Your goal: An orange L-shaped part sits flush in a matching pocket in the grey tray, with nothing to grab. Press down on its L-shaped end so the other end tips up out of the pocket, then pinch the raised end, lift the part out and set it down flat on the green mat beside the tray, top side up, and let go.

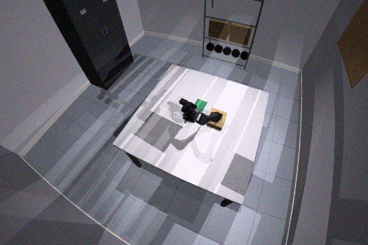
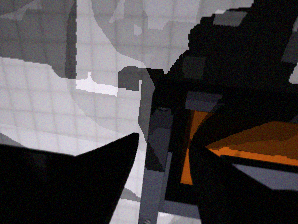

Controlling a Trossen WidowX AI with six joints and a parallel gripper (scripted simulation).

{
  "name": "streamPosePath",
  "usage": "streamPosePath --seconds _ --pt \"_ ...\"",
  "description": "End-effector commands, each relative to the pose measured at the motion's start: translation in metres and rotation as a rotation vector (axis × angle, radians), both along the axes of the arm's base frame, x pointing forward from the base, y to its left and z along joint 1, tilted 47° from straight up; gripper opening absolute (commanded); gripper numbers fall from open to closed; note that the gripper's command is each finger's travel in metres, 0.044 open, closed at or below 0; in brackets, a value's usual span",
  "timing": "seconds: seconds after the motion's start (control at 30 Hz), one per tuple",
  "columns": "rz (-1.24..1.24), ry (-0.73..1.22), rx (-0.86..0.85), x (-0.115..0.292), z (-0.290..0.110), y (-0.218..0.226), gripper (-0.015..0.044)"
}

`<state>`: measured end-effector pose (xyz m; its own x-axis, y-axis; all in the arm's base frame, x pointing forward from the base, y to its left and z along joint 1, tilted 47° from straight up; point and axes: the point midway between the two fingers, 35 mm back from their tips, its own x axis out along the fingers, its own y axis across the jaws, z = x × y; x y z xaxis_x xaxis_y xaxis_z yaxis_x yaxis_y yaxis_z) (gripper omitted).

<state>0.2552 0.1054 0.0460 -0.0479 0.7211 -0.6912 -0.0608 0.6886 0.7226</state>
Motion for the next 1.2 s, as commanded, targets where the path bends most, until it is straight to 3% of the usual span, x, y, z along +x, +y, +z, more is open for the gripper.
streamPosePath --seconds 0.0,0.7,1.17 --pt "0.000 0.005 0.003 -0.002 -0.005 0.005 0.0180" --pt "0.000 0.006 0.006 -0.004 -0.020 0.022 0.0180" --pt "0.000 0.006 0.005 -0.003 -0.002 0.020 0.0180"
